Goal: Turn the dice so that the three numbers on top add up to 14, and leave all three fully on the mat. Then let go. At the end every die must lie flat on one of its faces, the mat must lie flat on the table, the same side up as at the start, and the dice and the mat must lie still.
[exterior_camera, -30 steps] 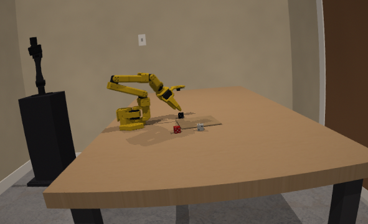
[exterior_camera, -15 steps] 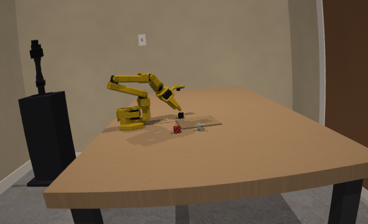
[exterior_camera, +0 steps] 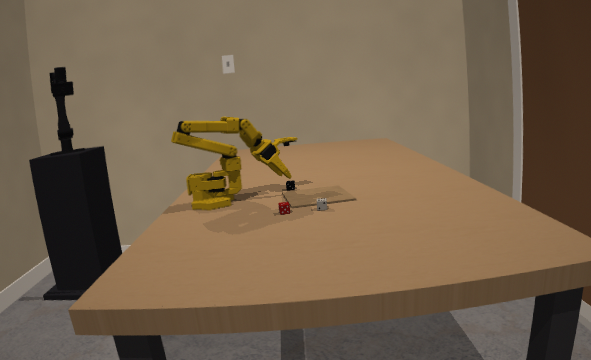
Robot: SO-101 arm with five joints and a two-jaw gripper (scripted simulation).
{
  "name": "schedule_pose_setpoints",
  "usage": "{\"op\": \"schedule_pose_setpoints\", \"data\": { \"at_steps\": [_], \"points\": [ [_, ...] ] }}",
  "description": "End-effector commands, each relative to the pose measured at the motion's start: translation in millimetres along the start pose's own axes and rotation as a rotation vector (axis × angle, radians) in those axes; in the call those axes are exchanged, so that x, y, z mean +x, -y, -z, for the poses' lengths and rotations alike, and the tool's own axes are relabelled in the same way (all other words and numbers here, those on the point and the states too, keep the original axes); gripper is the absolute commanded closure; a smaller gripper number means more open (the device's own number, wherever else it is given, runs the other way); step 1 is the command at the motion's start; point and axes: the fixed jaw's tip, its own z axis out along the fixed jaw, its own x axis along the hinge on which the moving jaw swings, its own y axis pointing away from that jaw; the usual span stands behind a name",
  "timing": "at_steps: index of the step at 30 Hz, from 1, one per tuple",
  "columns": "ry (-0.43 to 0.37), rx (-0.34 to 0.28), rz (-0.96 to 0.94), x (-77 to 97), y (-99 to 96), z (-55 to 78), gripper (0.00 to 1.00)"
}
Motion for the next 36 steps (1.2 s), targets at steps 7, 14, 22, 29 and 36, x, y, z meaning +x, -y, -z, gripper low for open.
{"op": "schedule_pose_setpoints", "data": {
  "at_steps": [7, 14, 22, 29, 36],
  "points": [
    [0.019, -0.004, -0.003, -4.4, -1.0, 2.6, 0.72],
    [-0.013, 0.022, -0.024, -10.3, 6.7, 7.0, 0.72],
    [-0.077, 0.068, -0.066, -21.8, 22.9, 14.0, 0.72],
    [-0.192, 0.131, -0.147, -39.0, 54.9, 21.0, 0.72],
    [-0.287, 0.166, -0.223, -47.5, 85.6, 22.3, 0.72]
  ]
}}
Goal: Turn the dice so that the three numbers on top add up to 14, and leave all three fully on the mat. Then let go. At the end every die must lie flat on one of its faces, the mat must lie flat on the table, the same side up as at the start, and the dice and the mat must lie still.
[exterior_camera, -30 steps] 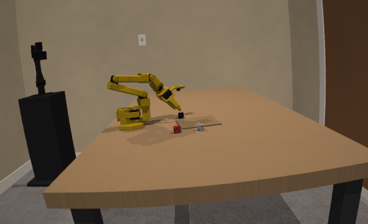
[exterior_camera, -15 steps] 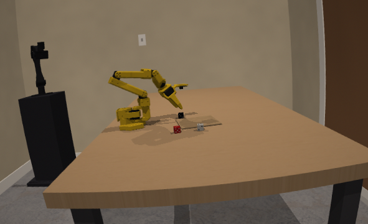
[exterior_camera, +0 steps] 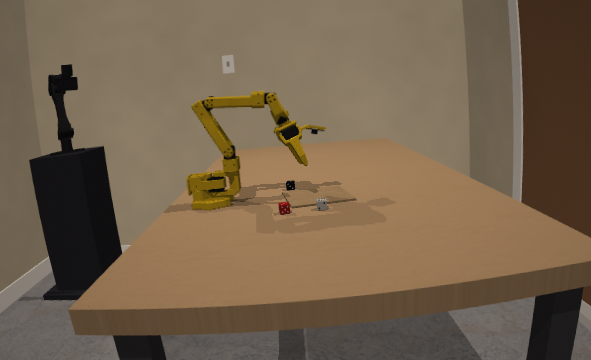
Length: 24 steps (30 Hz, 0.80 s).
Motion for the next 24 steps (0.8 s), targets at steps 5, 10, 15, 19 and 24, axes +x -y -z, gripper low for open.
{"op": "schedule_pose_setpoints", "data": {
  "at_steps": [5, 10, 15, 19, 24],
  "points": [
    [-0.137, 0.023, -0.083, -21.2, 40.4, -0.3, 0.72],
    [-0.220, 0.026, -0.154, -21.4, 70.4, -9.1, 0.72],
    [-0.283, 0.020, -0.212, -15.9, 93.8, -17.5, 0.72],
    [-0.301, 0.016, -0.229, -13.3, 100.7, -20.3, 0.72],
    [-0.330, 0.009, -0.258, -7.9, 111.6, -24.9, 0.72]
  ]
}}
